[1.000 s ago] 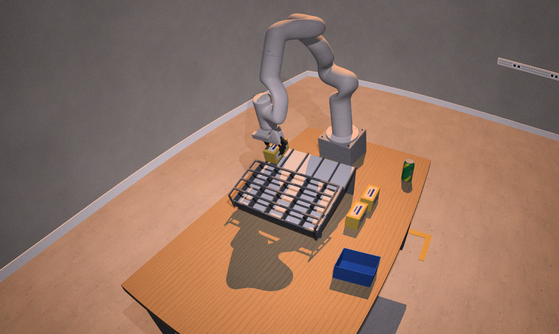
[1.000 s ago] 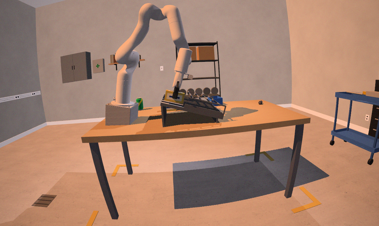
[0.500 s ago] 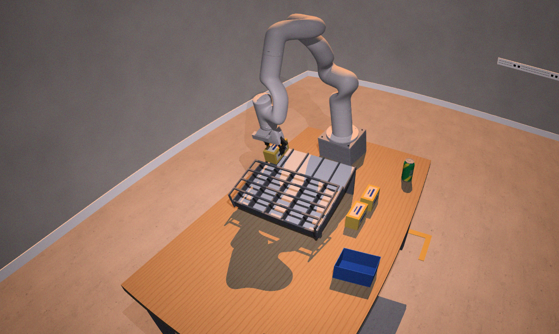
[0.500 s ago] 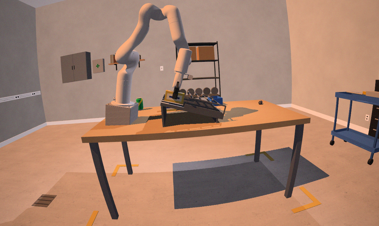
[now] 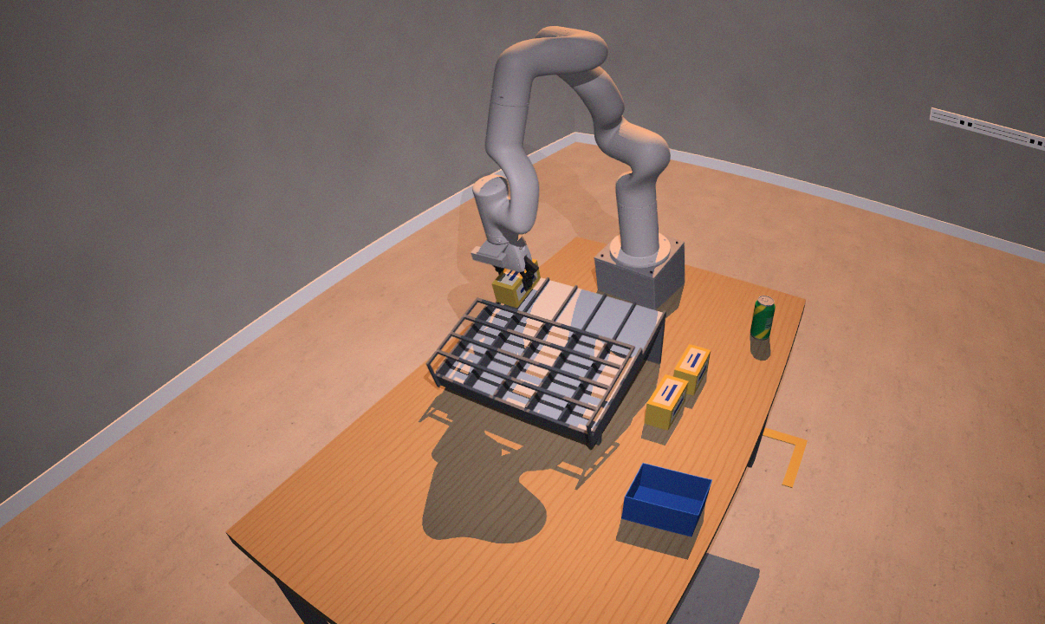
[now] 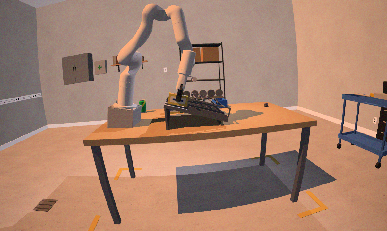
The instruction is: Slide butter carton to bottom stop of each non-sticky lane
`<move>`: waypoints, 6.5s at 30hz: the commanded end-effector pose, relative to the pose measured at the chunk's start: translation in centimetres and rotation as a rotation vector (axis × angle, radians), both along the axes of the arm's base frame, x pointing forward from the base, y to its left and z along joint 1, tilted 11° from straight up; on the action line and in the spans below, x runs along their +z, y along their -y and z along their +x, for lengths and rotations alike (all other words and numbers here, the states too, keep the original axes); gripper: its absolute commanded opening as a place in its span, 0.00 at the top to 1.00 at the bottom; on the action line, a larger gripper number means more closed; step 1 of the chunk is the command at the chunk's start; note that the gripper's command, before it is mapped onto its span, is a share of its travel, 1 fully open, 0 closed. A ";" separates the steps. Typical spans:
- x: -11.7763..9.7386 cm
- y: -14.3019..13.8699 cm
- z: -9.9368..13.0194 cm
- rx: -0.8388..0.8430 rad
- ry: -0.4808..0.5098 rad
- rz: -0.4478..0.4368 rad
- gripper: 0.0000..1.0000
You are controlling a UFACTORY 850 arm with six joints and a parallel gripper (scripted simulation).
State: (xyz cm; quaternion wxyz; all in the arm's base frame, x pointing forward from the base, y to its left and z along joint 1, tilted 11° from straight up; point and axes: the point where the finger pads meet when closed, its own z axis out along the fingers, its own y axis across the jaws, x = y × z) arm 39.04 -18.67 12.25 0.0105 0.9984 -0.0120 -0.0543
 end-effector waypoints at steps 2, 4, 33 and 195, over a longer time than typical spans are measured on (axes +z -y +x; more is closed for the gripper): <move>0.1 0.0 0.1 0.000 0.001 -0.001 1.00; -0.1 0.0 0.1 0.000 0.001 -0.001 1.00; -0.4 0.0 0.1 0.000 0.001 -0.001 1.00; -1.9 0.1 -0.2 0.000 0.001 -0.001 0.22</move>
